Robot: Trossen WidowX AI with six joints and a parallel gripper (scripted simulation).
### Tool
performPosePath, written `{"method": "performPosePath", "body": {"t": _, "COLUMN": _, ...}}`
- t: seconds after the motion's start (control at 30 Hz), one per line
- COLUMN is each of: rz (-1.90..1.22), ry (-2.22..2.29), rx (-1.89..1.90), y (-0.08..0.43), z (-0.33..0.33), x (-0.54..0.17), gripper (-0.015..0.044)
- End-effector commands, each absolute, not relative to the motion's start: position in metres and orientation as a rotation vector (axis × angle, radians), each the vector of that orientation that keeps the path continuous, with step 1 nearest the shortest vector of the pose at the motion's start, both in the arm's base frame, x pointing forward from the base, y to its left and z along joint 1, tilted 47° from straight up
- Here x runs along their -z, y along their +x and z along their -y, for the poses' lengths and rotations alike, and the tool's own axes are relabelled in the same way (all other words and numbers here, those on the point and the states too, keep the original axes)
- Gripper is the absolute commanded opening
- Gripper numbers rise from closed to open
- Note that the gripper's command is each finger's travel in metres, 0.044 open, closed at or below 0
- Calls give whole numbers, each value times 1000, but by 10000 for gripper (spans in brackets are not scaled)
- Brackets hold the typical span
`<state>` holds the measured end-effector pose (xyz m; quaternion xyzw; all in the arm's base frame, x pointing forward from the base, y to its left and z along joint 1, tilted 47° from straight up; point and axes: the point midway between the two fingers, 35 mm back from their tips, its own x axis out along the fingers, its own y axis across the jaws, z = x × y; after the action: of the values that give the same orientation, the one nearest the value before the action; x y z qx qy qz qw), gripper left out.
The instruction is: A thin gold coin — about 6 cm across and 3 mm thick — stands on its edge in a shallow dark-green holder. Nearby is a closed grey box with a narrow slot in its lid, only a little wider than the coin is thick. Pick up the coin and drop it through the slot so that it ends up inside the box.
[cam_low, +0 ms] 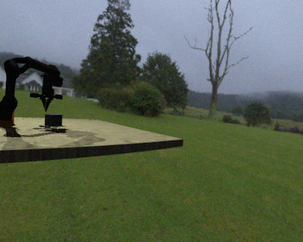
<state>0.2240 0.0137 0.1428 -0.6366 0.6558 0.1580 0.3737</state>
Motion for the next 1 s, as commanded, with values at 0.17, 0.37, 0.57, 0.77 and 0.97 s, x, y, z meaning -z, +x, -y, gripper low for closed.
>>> {"method": "performPosePath", "body": {"t": 0.17, "rz": -1655, "ry": -1425, "rx": -161, "y": 225, "z": -13, "x": -144, "gripper": 0}}
{"method": "performPosePath", "body": {"t": 0.37, "rz": -1621, "ry": -1268, "rx": 11, "y": 225, "z": -12, "x": -145, "gripper": 0}}
{"method": "performPosePath", "body": {"t": 0.57, "rz": -1588, "ry": -1149, "rx": 134, "y": 226, "z": -12, "x": -146, "gripper": 0}}
{"method": "performPosePath", "body": {"t": 0.77, "rz": -1588, "ry": -1149, "rx": 134, "y": 230, "z": -15, "x": -143, "gripper": 0}}
{"method": "performPosePath", "body": {"t": 0.97, "rz": -1587, "ry": -1148, "rx": 134, "y": 239, "z": -25, "x": -137, "gripper": 0}}
